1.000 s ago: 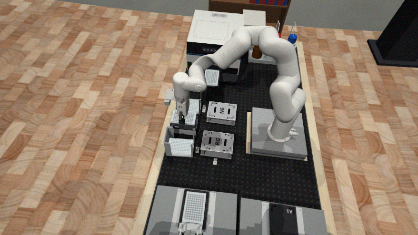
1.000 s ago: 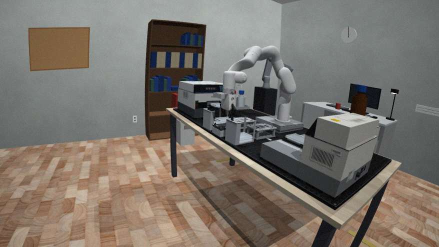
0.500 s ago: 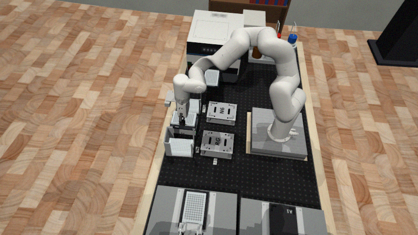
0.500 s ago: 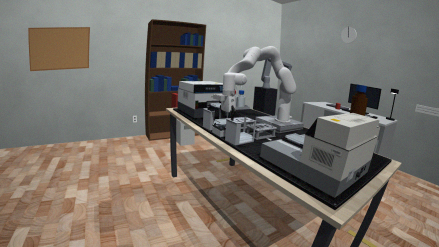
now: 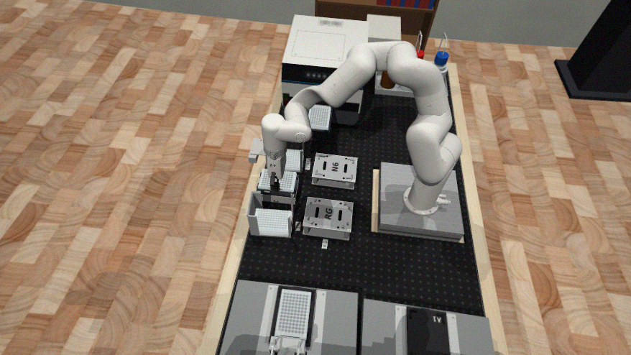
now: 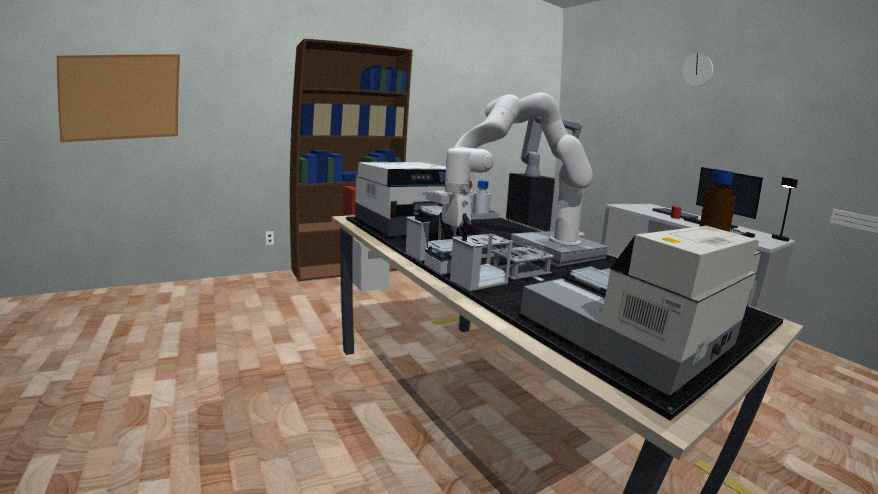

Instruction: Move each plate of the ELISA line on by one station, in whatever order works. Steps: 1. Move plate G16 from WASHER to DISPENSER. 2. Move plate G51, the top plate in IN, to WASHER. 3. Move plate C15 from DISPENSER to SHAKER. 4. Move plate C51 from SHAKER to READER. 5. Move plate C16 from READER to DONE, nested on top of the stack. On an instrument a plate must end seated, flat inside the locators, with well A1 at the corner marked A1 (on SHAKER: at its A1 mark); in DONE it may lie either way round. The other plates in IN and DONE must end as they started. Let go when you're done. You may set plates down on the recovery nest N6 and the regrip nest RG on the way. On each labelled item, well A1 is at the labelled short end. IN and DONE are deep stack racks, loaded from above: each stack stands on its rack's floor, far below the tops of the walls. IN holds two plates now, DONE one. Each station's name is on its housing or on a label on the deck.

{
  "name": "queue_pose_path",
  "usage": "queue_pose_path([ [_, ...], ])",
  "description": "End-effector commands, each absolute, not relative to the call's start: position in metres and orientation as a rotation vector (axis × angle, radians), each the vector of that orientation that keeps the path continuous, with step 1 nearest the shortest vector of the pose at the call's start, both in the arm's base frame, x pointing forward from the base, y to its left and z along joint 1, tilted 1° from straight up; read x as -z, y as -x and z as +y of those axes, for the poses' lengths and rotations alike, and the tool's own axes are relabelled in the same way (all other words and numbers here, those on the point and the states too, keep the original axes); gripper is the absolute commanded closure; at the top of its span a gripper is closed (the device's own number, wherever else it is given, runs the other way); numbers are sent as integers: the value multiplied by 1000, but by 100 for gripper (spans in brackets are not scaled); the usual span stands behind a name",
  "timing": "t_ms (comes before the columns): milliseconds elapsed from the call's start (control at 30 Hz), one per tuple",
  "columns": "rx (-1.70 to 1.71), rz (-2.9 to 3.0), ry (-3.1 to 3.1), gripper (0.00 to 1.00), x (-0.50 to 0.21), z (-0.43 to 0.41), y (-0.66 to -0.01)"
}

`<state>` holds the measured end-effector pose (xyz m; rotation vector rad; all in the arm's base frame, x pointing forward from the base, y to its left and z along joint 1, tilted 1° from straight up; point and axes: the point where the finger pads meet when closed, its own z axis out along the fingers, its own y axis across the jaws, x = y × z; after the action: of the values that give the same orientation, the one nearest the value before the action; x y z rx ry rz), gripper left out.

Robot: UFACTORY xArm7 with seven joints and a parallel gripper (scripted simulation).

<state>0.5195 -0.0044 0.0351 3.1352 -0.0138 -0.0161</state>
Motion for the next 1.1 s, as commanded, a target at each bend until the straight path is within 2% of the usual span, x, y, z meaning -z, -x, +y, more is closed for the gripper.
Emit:
queue_pose_path([
  [0,8,-14,-3135,100,-37,-4,-521],
  [1067,8,-14,-3135,100,-35,-4,-521],
])
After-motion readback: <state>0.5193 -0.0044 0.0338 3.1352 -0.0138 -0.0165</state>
